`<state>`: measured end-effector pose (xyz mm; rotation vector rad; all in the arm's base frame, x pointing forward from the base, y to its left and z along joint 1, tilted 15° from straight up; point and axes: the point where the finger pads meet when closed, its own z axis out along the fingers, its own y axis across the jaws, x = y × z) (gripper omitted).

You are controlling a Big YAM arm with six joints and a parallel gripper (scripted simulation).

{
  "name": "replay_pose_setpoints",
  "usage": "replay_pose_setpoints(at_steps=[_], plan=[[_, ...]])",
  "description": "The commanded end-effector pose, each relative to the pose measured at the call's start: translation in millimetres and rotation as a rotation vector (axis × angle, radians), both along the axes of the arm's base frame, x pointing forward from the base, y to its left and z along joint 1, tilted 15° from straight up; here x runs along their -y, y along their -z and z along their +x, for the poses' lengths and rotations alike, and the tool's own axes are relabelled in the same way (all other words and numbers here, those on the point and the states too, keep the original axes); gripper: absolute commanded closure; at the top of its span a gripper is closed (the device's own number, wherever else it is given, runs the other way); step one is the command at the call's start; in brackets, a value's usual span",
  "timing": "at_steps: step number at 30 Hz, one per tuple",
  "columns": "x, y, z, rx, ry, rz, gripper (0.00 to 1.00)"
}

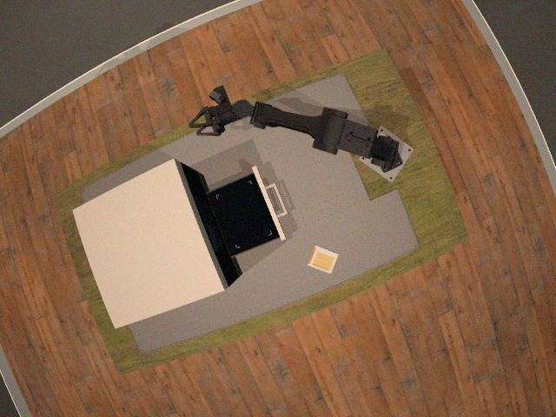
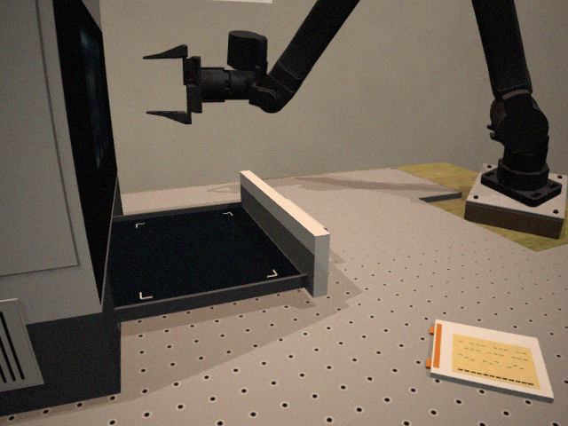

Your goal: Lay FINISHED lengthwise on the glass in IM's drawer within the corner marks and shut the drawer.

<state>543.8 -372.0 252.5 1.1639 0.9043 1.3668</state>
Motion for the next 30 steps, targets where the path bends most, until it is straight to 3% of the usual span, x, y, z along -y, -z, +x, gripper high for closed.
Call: replay_pose_setpoints(at_steps=[1,5,7,8,13,14,16,18,19,20,21,22,23,25,27,28,29,30], plan=[[-5.6,-13.7,2.9,-0.085,0.049,-0.111,0.00],[-5.1,-12.6,0.9,-0.182,0.094,-0.166,0.00],[-3.0,-12.6,-0.5,-0.183,0.098,-0.166,0.00],[1.4,13.3,2.4,-0.214,0.095,-0.140,0.00],[1.5,13.3,2.4,-0.214,0.095,-0.140,0.00],[4.4,-11.1,-8.5,-0.212,0.120,-0.180,0.00],[8.7,-7.2,-21.1,-0.271,0.146,-0.211,0.00],[-3.5,-7.1,-12.8,-0.325,0.136,-0.246,0.00],[-2.4,-5.1,-19.0,-0.354,0.145,-0.262,0.00],[-1.6,-21.9,-11.6,-0.357,0.150,-0.299,0.00],[-4.2,-2.8,-24.8,-0.412,0.153,-0.295,0.00],[-6.9,-2.0,-25.5,-0.441,0.151,-0.312,0.00],[-1.4,-33.1,-13.0,-0.423,0.163,-0.363,0.00],[-4.7,-29.6,-20.2,-0.482,0.163,-0.396,0.00],[-4.7,-29.6,-20.2,-0.482,0.163,-0.396,0.00],[0.9,-6.9,-17.1,-0.513,0.155,-0.375,0.00],[0.9,-3.2,-19.1,-0.519,0.155,-0.371,0.00],[-4.7,15.7,-26.3,-0.546,0.145,-0.350,0.00]])
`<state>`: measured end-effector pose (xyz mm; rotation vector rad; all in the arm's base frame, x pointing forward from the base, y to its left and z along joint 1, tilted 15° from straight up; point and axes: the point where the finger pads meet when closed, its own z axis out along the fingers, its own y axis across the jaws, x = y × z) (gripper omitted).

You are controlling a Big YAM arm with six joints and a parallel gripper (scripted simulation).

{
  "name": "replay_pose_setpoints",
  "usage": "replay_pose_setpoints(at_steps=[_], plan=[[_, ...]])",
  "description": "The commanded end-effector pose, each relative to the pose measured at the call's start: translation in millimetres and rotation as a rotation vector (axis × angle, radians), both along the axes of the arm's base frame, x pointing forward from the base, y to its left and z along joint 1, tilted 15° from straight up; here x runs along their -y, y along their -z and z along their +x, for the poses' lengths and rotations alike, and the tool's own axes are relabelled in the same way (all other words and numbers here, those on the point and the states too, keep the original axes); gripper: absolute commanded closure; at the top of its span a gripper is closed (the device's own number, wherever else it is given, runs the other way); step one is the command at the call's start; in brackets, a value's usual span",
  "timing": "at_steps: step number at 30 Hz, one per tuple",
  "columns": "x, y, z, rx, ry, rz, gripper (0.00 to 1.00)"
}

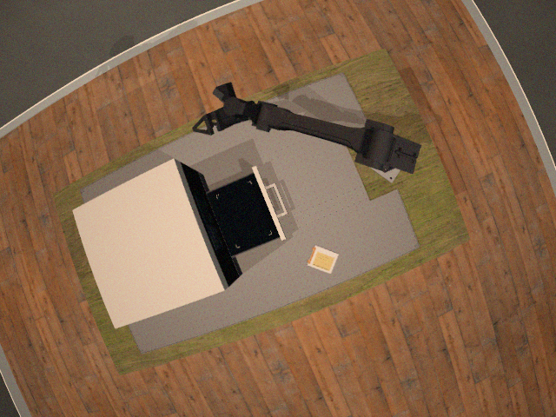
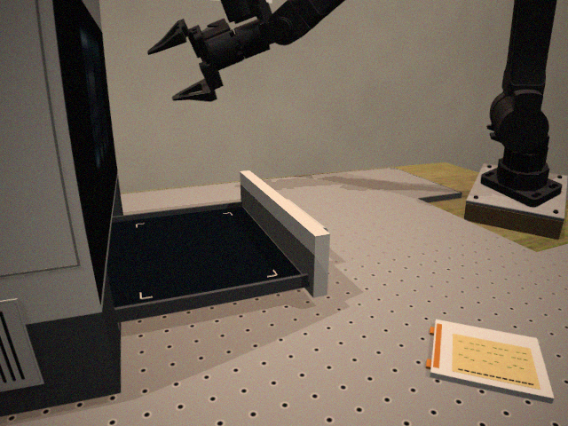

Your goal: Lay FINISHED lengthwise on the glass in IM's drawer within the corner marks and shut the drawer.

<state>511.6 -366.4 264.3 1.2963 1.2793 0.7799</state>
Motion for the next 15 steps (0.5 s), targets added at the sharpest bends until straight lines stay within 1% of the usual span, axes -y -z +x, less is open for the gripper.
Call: replay_pose_setpoints(at_steps=[1,3,4,9,10,11,12,14,15], plan=[[-0.7,32.1,4.2,-0.080,-0.015,-0.010,0.00],[-0.7,32.0,4.3,-0.080,-0.015,-0.010,0.00],[-5.7,16.7,-5.0,-0.091,-0.013,-0.043,0.00],[-17.6,21.5,-26.4,-0.239,-0.030,-0.114,0.00],[-15.9,9.2,-25.6,-0.251,-0.034,-0.145,0.00],[-17.1,3.4,-26.7,-0.272,-0.040,-0.167,0.00],[-24.0,21.2,-36.1,-0.310,-0.048,-0.153,0.00],[-24.0,21.2,-36.1,-0.310,-0.048,-0.153,0.00],[-21.4,40.9,-32.8,-0.335,-0.054,-0.129,0.00]])
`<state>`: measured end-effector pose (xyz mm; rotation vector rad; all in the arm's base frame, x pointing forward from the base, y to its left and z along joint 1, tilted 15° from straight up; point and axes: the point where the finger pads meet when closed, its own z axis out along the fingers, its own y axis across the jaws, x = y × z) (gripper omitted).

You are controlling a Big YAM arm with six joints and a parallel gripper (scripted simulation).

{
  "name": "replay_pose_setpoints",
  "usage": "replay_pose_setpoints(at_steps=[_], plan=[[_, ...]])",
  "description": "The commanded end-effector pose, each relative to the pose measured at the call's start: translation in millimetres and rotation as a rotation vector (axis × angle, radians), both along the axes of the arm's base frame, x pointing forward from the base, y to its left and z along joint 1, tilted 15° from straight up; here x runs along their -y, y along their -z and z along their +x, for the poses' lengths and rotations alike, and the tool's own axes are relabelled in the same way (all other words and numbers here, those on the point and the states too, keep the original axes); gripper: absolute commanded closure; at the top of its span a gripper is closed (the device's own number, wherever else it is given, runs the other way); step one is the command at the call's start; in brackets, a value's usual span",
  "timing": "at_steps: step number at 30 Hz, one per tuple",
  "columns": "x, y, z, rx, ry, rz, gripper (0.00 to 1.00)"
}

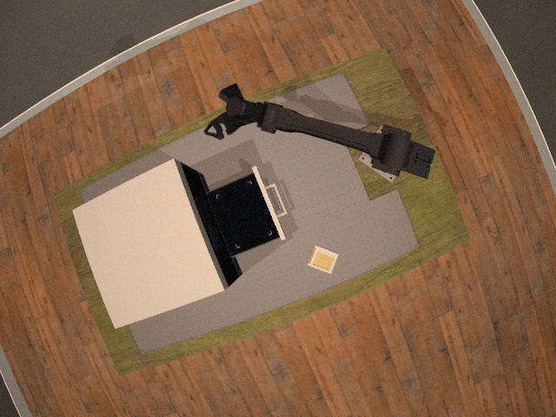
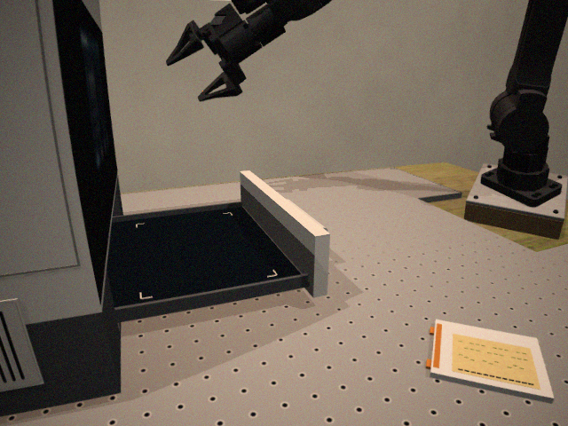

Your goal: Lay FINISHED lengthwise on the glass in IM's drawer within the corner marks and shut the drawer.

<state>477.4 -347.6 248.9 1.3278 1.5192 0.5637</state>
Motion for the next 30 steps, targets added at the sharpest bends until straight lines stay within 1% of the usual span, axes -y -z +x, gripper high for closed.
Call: replay_pose_setpoints(at_steps=[1,4,5,6,7,8,9,10,11,12,13,14,16,17,18,20,21,22,23,24,25,26,27,28,29,30], plan=[[-2.6,25.4,1.5,-0.080,-0.031,-0.019,0.00],[-2.6,25.3,1.6,-0.080,-0.031,-0.019,0.00],[-2.8,17.7,1.1,-0.099,-0.041,-0.042,0.00],[-6.2,-11.5,-1.8,-0.089,-0.049,-0.091,0.00],[-6.1,-20.5,-2.4,-0.106,-0.058,-0.115,0.00],[-9.1,-19.5,-6.2,-0.136,-0.068,-0.127,0.00],[-15.5,2.4,-19.4,-0.176,-0.070,-0.106,0.00],[-12.5,-15.8,-16.6,-0.180,-0.079,-0.141,0.00],[-15.8,-16.5,-19.4,-0.207,-0.092,-0.154,0.00],[-26.7,17.8,-37.2,-0.258,-0.097,-0.114,0.00],[-25.9,18.4,-41.6,-0.258,-0.092,-0.113,0.00],[-29.9,19.2,-44.9,-0.287,-0.108,-0.123,0.00],[-29.9,19.2,-44.9,-0.287,-0.108,-0.123,0.00],[-29.7,30.7,-42.5,-0.330,-0.130,-0.119,0.00],[-33.9,31.3,-51.9,-0.338,-0.129,-0.121,0.00],[-33.0,38.4,-52.7,-0.348,-0.129,-0.111,0.00],[-39.2,21.7,-58.1,-0.352,-0.142,-0.145,0.00],[-38.6,7.5,-55.1,-0.361,-0.157,-0.176,0.00],[-44.9,23.2,-66.2,-0.388,-0.162,-0.157,0.00],[-44.7,23.5,-69.0,-0.389,-0.159,-0.157,0.00],[-49.0,24.1,-72.1,-0.416,-0.179,-0.166,0.00],[-45.7,1.8,-66.0,-0.414,-0.192,-0.207,0.00],[-55.1,25.2,-79.9,-0.452,-0.203,-0.178,0.00],[-54.9,25.6,-83.7,-0.453,-0.199,-0.177,0.00],[-59.3,26.1,-86.7,-0.479,-0.221,-0.186,0.00],[-57.3,7.3,-81.8,-0.482,-0.235,-0.222,0.00]])
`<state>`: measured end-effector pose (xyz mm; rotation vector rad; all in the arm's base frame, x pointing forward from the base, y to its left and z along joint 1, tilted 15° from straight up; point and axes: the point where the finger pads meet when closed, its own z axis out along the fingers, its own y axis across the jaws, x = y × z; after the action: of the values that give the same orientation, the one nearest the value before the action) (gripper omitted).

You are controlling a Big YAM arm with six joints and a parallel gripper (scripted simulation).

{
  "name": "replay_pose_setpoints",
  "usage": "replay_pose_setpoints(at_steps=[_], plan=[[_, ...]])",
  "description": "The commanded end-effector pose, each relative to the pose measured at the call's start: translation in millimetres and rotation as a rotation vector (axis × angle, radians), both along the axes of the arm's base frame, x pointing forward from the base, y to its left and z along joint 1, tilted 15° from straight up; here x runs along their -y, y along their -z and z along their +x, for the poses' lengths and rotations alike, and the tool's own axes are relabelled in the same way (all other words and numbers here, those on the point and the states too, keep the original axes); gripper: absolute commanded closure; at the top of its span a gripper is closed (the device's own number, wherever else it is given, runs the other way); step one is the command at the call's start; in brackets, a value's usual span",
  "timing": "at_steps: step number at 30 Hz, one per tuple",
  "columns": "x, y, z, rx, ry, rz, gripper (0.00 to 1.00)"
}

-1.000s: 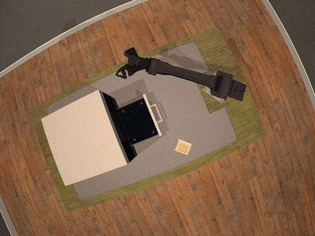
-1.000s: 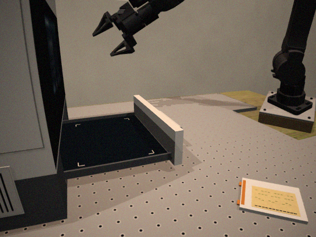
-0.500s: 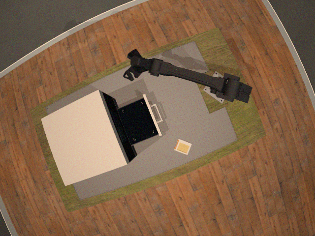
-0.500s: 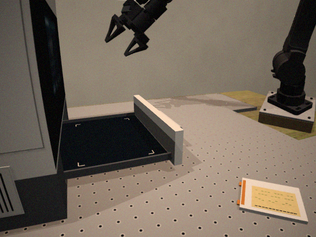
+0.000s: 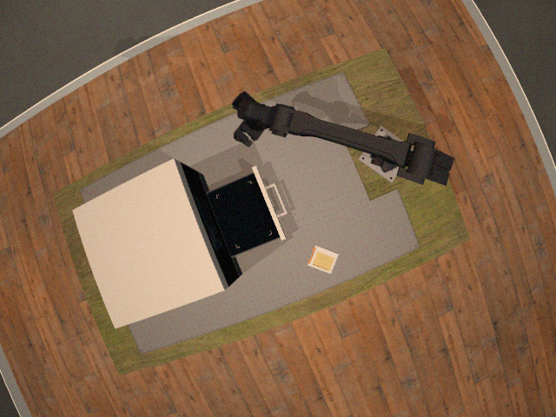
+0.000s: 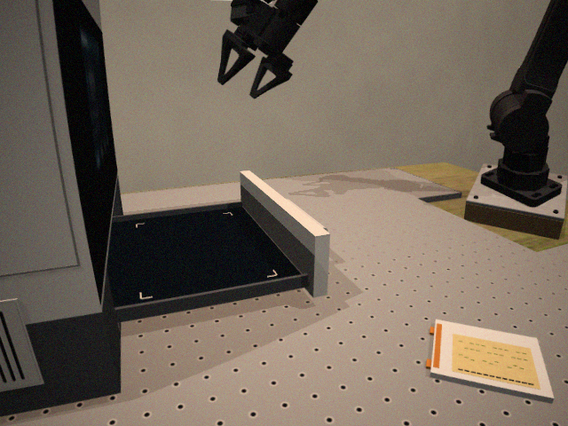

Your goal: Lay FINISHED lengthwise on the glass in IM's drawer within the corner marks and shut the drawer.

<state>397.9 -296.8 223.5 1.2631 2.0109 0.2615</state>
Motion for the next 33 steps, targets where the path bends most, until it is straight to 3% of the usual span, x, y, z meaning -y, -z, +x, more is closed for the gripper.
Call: replay_pose_setpoints(at_steps=[1,6,7,10,11,12,14,15,16,17,20,21,22,23,25,26,28,30,31,33], plan=[[-15.1,1.7,-14.9,-0.075,-0.077,-0.036,0.00],[-17.7,16.6,-20.6,-0.124,-0.096,-0.019,0.00],[-21.7,2.1,-22.2,-0.128,-0.119,-0.047,0.00],[-30.8,3.8,-38.5,-0.165,-0.142,-0.053,0.00],[-31.6,-7.2,-36.4,-0.175,-0.166,-0.074,0.00],[-37.7,4.3,-45.8,-0.201,-0.174,-0.059,0.00],[-42.4,4.8,-54.8,-0.226,-0.192,-0.062,0.00],[-42.6,-7.7,-52.1,-0.234,-0.217,-0.085,0.00],[-49.5,5.1,-62.1,-0.262,-0.227,-0.067,0.00],[-49.7,5.3,-68.1,-0.262,-0.219,-0.066,0.00],[-49.8,5.3,-69.6,-0.263,-0.217,-0.065,0.00],[-52.7,17.1,-70.6,-0.307,-0.249,-0.045,0.00],[-48.7,-5.5,-63.2,-0.300,-0.272,-0.084,0.00],[-59.4,12.9,-77.0,-0.335,-0.286,-0.056,0.00],[-66.6,5.4,-88.3,-0.345,-0.304,-0.073,0.00],[-62.0,-20.1,-80.3,-0.335,-0.326,-0.117,0.00],[-73.7,5.2,-101.8,-0.380,-0.333,-0.074,0.00],[-78.4,5.0,-109.3,-0.402,-0.357,-0.073,0.00],[-79.6,-4.8,-107.7,-0.412,-0.385,-0.092,0.00],[-87.1,4.5,-121.6,-0.436,-0.393,-0.073,0.00]])
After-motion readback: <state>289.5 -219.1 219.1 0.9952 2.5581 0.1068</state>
